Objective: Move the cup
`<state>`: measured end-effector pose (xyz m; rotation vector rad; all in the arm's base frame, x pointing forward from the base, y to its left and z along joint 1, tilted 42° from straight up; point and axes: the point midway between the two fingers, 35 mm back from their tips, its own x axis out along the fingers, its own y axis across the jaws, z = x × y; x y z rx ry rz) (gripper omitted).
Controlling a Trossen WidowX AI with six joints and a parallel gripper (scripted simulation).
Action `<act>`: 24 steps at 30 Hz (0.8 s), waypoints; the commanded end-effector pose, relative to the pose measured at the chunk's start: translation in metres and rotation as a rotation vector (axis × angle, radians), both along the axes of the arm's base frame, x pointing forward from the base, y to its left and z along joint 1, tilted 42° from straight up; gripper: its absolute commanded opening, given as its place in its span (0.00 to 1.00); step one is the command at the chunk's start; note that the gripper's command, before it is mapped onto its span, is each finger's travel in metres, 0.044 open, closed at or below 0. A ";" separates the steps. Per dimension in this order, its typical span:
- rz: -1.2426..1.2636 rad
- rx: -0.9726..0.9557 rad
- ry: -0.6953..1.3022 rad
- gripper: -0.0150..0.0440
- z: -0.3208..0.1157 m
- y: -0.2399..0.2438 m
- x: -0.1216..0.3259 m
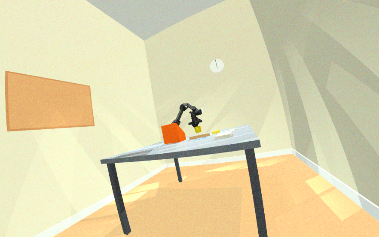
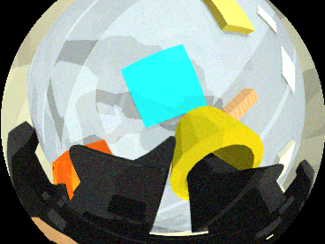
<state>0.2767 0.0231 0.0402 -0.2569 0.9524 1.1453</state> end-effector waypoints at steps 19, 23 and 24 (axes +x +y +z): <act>-0.005 0.005 0.004 0.25 0.029 0.032 -0.016; -0.005 0.006 0.004 0.25 0.034 0.037 -0.019; -0.005 0.006 0.004 0.25 0.035 0.039 -0.020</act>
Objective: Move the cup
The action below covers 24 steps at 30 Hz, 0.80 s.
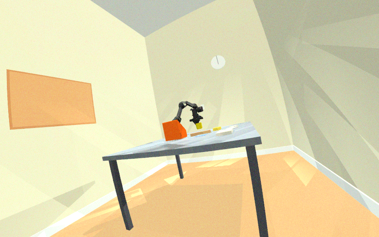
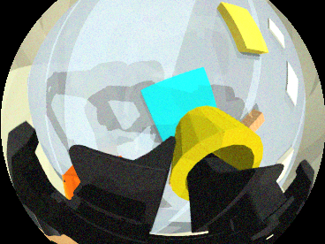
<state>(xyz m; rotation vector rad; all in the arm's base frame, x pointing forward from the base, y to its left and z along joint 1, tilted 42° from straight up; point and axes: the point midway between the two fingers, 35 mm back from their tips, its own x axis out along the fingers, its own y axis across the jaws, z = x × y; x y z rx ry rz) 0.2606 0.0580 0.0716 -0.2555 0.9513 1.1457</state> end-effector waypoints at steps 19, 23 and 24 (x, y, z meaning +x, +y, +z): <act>-0.005 0.005 0.004 0.25 0.003 0.022 -0.008; -0.005 0.005 0.004 0.25 -0.001 0.025 -0.007; -0.005 0.005 0.004 0.25 -0.002 0.026 -0.007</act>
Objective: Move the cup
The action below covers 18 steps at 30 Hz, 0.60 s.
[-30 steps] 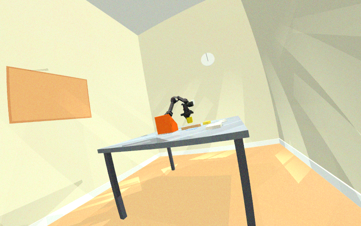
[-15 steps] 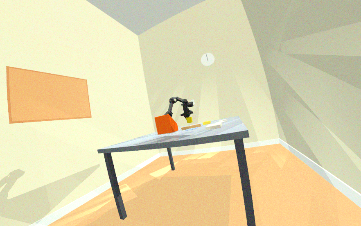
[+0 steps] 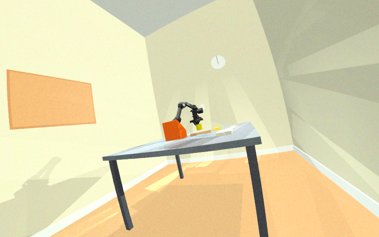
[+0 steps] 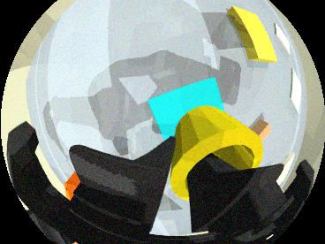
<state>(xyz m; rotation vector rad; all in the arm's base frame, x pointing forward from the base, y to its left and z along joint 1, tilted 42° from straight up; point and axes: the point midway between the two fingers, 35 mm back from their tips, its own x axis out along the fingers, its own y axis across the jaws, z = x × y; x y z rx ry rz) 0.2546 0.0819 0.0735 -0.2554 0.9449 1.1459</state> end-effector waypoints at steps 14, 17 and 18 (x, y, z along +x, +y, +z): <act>-0.004 0.002 0.009 0.25 -0.017 0.015 0.000; -0.004 0.003 0.009 0.25 -0.020 0.018 0.000; -0.004 0.003 0.009 0.25 -0.021 0.019 0.000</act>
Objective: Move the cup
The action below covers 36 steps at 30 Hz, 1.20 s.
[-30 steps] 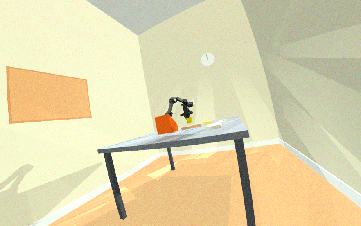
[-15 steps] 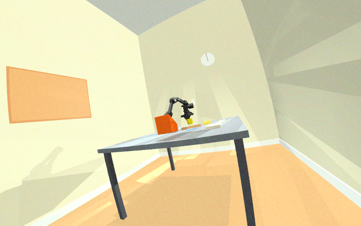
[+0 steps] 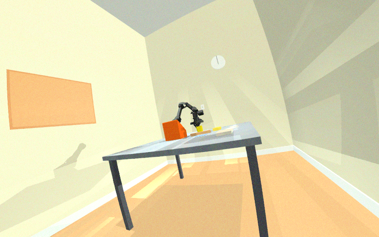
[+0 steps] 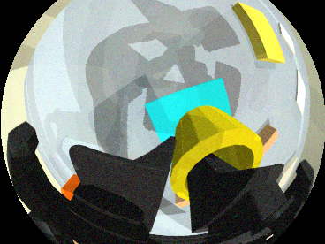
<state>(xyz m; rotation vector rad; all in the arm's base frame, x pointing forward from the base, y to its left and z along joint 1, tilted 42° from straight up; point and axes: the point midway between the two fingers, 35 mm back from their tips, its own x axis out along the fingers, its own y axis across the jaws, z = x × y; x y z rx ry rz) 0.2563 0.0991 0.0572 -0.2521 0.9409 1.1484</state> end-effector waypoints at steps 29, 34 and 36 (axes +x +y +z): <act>0.001 0.002 0.001 0.50 -0.010 0.010 0.000; 0.001 0.002 0.001 0.50 -0.009 0.010 0.000; 0.001 0.002 0.001 0.50 -0.009 0.009 0.000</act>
